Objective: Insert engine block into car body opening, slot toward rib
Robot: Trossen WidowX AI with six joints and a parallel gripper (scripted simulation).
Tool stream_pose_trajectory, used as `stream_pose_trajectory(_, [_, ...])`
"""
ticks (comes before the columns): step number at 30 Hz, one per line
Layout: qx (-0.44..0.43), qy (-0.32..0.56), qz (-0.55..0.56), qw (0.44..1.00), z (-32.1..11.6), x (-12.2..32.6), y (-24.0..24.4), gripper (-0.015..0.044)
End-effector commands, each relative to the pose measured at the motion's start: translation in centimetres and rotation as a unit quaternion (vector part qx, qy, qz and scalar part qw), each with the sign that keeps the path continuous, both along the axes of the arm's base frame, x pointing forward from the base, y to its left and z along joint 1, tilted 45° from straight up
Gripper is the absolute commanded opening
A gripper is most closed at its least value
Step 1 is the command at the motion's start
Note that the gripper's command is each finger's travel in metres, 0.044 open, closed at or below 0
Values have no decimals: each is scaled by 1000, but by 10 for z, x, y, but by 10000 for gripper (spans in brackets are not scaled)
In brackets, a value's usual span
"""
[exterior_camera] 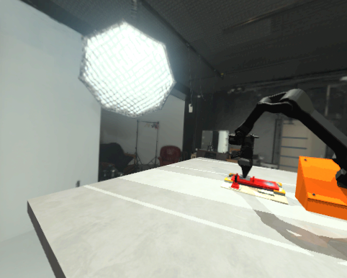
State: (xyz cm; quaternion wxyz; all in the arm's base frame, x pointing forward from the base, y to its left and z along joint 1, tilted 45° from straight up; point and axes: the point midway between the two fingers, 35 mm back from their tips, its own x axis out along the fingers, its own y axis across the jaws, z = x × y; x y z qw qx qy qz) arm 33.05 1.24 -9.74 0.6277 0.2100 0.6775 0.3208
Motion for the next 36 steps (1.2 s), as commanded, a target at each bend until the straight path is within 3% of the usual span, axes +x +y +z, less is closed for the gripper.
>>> stream_pose_trajectory(1, [0,0,0,1000,0,0,0,440])
stream_pose_trajectory(17, [1,1,-3,1000,10,1,-10,440])
stream_pose_trajectory(33, [1,1,-3,1000,10,1,-10,20])
stream_pose_trajectory(36, [1,1,-3,1000,10,1,-10,0])
